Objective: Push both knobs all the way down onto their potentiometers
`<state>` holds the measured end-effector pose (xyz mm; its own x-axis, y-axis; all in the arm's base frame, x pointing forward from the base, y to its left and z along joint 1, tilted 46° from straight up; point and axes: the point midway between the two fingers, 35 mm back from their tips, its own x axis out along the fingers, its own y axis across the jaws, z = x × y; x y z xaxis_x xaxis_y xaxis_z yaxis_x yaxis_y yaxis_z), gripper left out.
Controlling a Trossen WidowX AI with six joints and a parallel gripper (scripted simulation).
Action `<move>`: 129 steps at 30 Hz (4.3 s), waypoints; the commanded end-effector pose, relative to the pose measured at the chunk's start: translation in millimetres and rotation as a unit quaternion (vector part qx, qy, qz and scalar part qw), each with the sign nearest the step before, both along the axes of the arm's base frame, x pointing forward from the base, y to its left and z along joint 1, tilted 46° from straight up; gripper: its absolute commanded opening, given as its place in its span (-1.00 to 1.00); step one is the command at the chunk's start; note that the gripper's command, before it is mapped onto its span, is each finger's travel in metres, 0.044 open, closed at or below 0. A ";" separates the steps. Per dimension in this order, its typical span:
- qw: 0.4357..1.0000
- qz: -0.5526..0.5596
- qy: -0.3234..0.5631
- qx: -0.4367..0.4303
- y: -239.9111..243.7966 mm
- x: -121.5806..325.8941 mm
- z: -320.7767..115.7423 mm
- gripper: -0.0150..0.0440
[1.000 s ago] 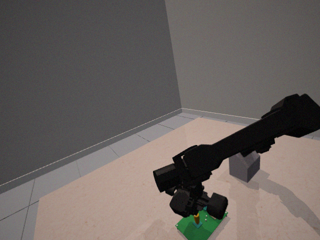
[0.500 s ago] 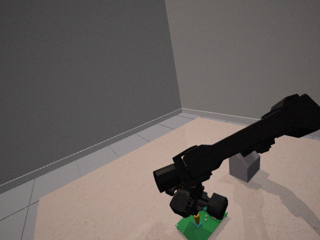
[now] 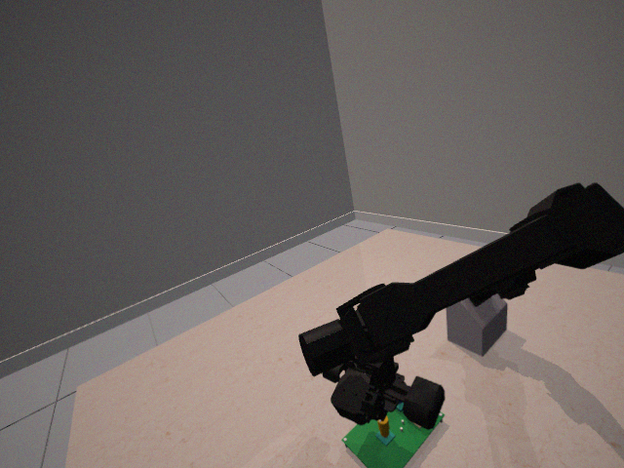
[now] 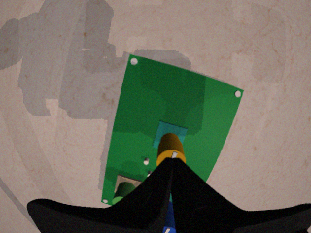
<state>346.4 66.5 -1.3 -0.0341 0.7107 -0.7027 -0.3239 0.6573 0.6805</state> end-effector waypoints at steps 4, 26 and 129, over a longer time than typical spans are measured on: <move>1.000 0.015 -0.004 0.002 12.5 1.2 -8.1 -0.49; 1.000 0.015 -0.004 0.002 13.5 1.1 -9.2 -0.49; 1.000 0.013 0.000 -0.003 -46.4 -95.1 19.2 1.00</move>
<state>293.1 33.0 14.0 -0.0560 0.7096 -0.7024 -0.3414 0.6475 0.6813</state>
